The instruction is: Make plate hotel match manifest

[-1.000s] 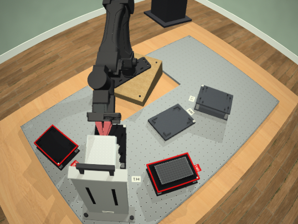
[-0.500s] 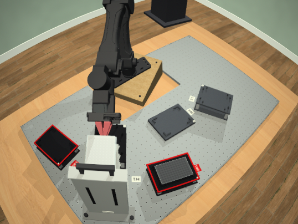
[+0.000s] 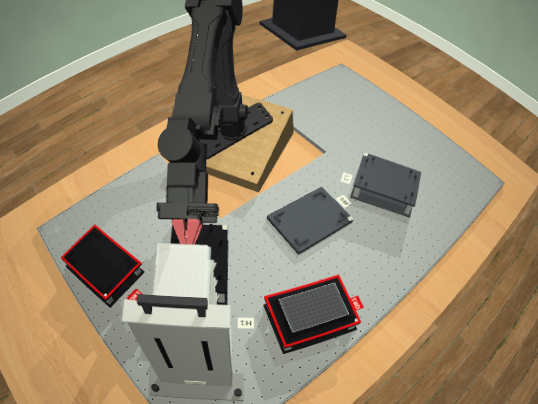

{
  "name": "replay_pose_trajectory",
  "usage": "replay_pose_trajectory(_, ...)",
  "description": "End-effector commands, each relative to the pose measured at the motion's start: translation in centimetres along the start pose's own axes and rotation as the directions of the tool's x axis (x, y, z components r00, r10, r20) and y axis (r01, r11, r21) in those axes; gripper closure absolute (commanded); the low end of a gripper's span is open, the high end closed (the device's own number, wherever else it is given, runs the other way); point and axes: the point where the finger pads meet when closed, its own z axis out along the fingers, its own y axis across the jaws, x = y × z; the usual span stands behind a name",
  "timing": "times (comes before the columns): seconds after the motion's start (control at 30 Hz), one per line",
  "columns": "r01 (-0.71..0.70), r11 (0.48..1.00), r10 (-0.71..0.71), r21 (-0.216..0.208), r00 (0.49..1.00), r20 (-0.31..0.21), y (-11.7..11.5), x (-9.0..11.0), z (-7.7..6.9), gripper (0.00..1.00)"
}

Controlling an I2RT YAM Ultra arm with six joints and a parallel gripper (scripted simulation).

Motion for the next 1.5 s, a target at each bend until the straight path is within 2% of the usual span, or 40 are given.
replay_pose_trajectory(0.0,0.004,1.0,-0.004,0.001,0.999,0.04,0.0,-1.0,0.0,1.0)
replay_pose_trajectory(1.47,0.004,1.0,-0.004,0.001,0.999,0.038,0.0,2.3,-5.4,1.0)
